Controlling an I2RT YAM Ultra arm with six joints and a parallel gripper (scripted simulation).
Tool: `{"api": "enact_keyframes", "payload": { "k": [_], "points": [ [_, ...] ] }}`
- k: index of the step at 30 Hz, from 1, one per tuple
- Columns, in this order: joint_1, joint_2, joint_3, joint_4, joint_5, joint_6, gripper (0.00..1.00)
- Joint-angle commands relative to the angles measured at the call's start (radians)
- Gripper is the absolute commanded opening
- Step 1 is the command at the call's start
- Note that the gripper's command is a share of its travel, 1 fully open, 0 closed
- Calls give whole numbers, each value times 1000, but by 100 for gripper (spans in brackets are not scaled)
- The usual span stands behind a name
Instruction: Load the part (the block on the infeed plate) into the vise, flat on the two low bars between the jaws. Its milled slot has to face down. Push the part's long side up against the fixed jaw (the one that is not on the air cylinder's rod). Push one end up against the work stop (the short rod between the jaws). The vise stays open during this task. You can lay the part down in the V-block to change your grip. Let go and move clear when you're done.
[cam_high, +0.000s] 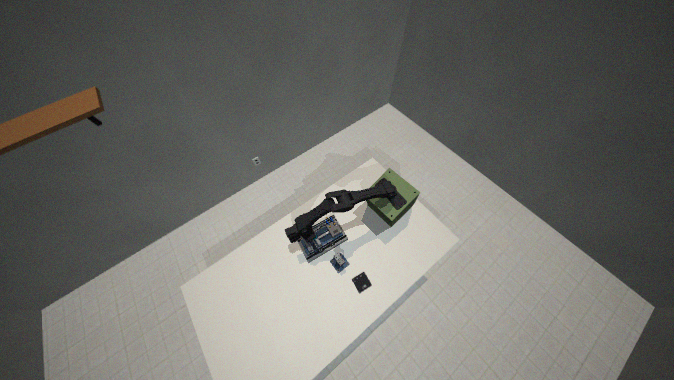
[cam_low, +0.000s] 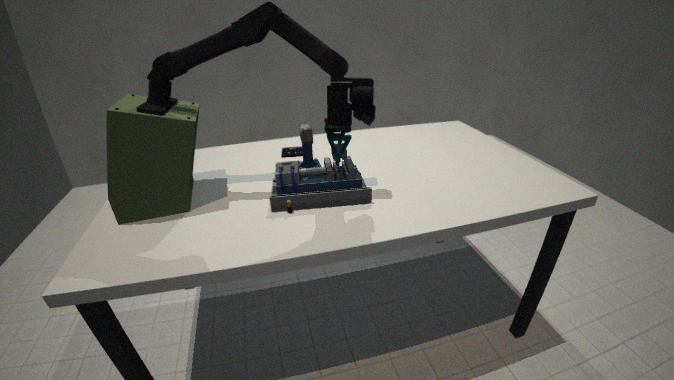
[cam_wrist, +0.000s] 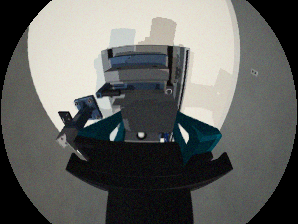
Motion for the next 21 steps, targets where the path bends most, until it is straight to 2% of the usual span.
{"api": "enact_keyframes", "payload": {
  "k": [1,21],
  "points": [
    [0,-18,37,24,2,5,0],
    [1,-25,39,23,2,4,0]
  ]
}}
